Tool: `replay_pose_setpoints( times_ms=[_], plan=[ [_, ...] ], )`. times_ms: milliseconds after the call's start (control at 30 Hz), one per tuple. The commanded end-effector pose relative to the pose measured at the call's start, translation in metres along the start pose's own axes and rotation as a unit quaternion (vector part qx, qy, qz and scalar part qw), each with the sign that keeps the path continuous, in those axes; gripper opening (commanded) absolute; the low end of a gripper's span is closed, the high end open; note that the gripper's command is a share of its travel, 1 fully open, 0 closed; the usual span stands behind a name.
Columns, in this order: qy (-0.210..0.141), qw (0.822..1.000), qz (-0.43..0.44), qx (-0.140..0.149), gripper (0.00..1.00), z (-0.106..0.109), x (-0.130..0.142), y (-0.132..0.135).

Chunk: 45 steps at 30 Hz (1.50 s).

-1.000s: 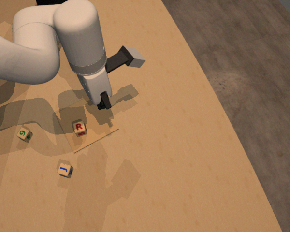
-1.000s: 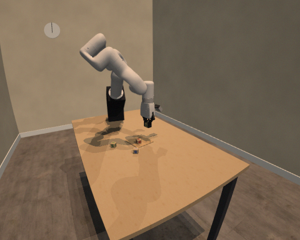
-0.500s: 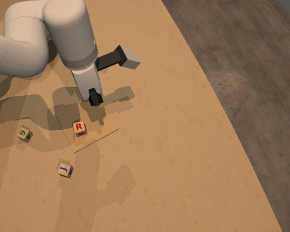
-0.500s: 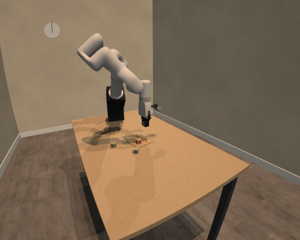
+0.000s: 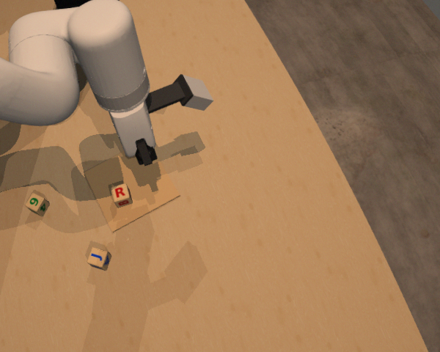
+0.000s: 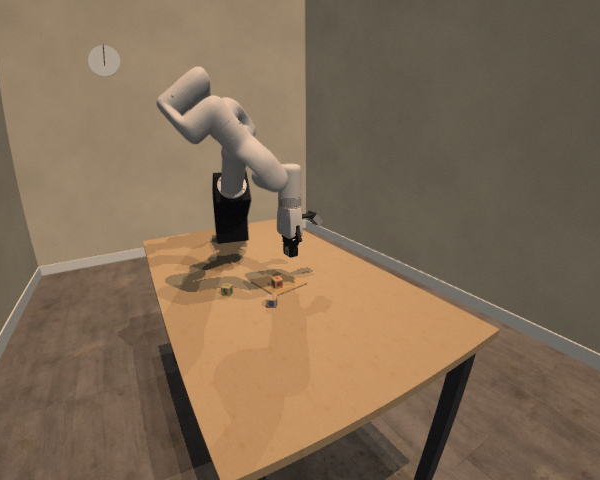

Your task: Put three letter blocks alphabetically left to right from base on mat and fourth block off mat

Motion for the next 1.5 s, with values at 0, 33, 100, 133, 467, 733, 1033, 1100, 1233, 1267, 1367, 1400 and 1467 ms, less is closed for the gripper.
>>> replay_pose_setpoints(
  times_ms=[0, 33, 100, 133, 467, 733, 1033, 1100, 1233, 1267, 1367, 1400, 1467],
  plan=[
    [0.000, 1.000, 0.000, 0.001, 0.27, -0.016, 0.000, 0.000],
    [0.000, 1.000, 0.000, 0.001, 0.27, -0.021, 0.000, 0.000],
    [0.000, 1.000, 0.000, 0.001, 0.27, -0.032, 0.000, 0.000],
    [0.000, 1.000, 0.000, 0.001, 0.27, -0.037, 0.000, 0.000],
    [0.000, 1.000, 0.000, 0.001, 0.27, -0.073, 0.000, 0.000],
    [0.000, 1.000, 0.000, 0.001, 0.27, -0.084, 0.000, 0.000],
    [0.000, 1.000, 0.000, 0.001, 0.27, -0.085, 0.000, 0.000],
    [0.000, 1.000, 0.000, 0.001, 0.27, -0.085, 0.000, 0.000],
    [0.000, 1.000, 0.000, 0.001, 0.27, -0.085, 0.000, 0.000],
    [0.000, 1.000, 0.000, 0.001, 0.27, -0.085, 0.000, 0.000],
    [0.000, 1.000, 0.000, 0.001, 0.27, -0.085, 0.000, 0.000],
    [0.000, 1.000, 0.000, 0.001, 0.27, -0.085, 0.000, 0.000],
    [0.000, 1.000, 0.000, 0.001, 0.27, -0.085, 0.000, 0.000]
  ],
)
Point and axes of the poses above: the point where the finger pads meet when closed, its own z axis back along the fingers, its own y axis across the jaws, x = y × z, the point moved 8 cm from there along z, back along the fingers, and after that the axes turned 12 degrees about z, right-handed, at the moved point
